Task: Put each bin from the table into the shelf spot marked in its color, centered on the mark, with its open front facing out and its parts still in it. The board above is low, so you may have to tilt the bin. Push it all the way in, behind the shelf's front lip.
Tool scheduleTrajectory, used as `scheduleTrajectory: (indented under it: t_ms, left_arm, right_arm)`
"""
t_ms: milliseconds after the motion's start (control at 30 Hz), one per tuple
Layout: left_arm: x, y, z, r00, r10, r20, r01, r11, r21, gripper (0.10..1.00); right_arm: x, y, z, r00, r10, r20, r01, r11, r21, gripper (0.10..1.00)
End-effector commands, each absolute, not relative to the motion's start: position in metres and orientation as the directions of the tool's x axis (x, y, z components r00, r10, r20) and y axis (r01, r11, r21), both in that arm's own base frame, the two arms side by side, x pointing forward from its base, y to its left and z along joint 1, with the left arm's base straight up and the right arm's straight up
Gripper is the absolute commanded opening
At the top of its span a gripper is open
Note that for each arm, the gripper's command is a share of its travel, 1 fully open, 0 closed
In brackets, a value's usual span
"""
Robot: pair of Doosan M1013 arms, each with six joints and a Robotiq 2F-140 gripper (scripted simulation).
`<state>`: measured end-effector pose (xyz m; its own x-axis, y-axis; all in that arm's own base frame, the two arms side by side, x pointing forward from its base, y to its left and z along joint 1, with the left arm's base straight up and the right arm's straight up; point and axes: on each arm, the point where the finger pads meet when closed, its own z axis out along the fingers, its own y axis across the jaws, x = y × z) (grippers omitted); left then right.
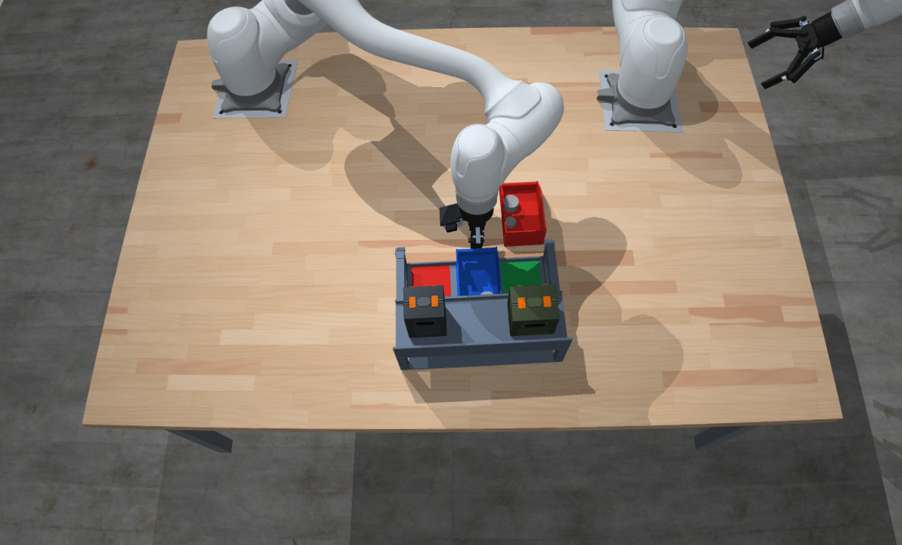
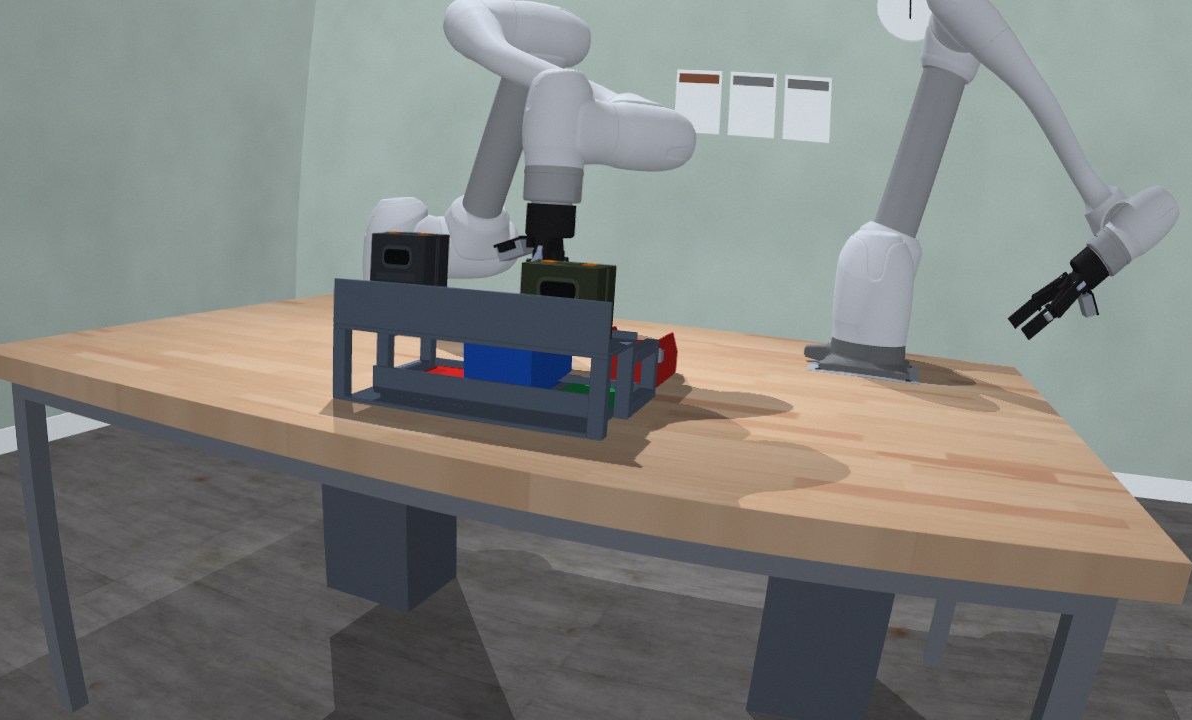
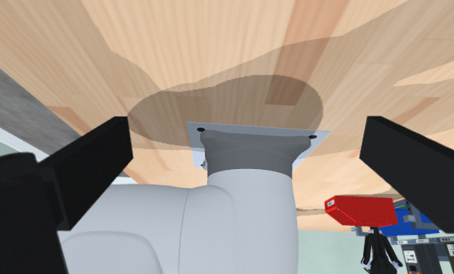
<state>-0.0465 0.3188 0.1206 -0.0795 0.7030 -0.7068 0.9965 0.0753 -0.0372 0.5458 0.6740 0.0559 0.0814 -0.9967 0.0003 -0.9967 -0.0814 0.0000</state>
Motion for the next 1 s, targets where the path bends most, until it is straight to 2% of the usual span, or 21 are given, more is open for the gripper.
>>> scheduleTrajectory:
  t_ms: [0, 967]
  left_arm:
    - [-0.047, 0.319, 0.121, -0.080, 0.704, -0.706, 0.996, 0.075, -0.038, 1.000]
    - [-0.047, 0.319, 0.121, -0.080, 0.704, -0.706, 0.996, 0.075, -0.038, 1.000]
  right_arm:
    - [0.548, 0.675, 0.057, 0.081, -0.997, -0.001, -0.997, -0.081, -0.001, 0.099]
    - [0.562, 0.676, 0.057, 0.081, -0.997, -0.001, -0.997, -0.081, -0.001, 0.099]
